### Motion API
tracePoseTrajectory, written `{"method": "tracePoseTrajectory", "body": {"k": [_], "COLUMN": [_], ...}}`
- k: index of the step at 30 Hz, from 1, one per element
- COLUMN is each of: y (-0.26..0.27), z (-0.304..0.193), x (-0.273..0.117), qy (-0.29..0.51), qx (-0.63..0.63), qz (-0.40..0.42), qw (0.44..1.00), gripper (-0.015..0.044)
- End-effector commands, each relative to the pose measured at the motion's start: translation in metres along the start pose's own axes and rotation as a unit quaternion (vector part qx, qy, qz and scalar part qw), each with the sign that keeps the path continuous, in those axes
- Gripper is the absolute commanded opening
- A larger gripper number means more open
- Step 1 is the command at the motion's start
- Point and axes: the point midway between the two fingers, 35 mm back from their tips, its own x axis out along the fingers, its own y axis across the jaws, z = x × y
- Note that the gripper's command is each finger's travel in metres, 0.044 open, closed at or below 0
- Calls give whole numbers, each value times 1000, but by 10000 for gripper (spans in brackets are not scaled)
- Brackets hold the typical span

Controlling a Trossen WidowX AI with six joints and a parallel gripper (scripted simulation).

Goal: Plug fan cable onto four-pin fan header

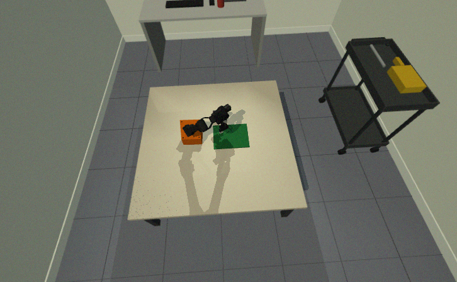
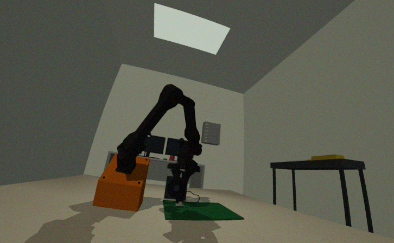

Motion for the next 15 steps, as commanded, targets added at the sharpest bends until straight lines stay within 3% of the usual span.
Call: {"method": "tracePoseTrajectory", "body": {"k": [1, 11, 15], "y": [-5, -73, -76], "z": [-6, -89, -95], "x": [-3, -3, -2], "qy": [3, 6, 7], "qx": [2, 0, 0], "qz": [4, 2, 1], "qw": [1000, 1000, 1000], "gripper": [260, 260, 260]}}
